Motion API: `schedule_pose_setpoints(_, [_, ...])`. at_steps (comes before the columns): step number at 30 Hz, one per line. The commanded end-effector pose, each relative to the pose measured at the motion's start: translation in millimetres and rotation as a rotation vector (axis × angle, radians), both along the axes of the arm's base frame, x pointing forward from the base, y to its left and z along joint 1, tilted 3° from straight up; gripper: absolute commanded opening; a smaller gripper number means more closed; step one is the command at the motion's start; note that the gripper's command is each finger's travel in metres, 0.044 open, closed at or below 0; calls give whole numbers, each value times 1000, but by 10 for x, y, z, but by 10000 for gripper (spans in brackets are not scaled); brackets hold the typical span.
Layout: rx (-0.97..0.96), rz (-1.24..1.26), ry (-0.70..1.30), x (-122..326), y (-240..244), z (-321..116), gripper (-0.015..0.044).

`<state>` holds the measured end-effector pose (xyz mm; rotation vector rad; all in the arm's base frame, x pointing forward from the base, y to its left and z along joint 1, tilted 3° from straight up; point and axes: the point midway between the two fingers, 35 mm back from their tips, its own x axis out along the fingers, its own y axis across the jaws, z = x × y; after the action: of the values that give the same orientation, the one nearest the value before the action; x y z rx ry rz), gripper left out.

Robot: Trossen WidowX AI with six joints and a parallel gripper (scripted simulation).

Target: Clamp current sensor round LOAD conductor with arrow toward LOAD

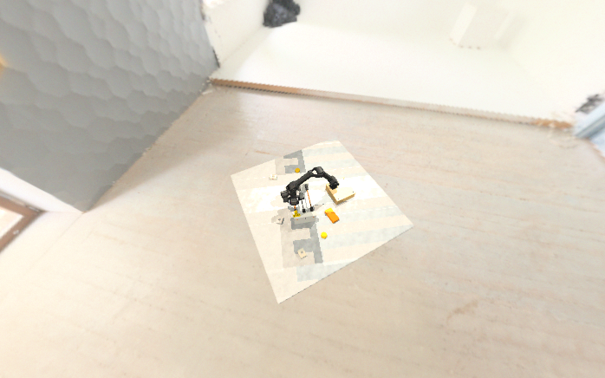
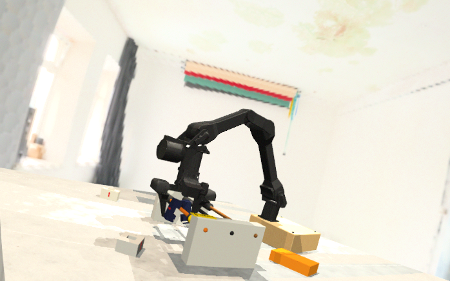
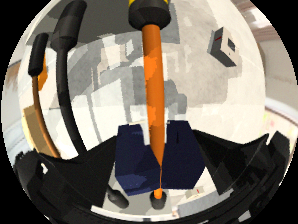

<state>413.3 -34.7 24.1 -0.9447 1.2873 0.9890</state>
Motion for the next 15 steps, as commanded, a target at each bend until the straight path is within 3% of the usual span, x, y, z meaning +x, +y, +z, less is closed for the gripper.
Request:
schedule_pose_setpoints(1, [0,0,-1,2,0,4,393])
schedule_pose_setpoints(15, [0,0,-1,2,0,4,300])
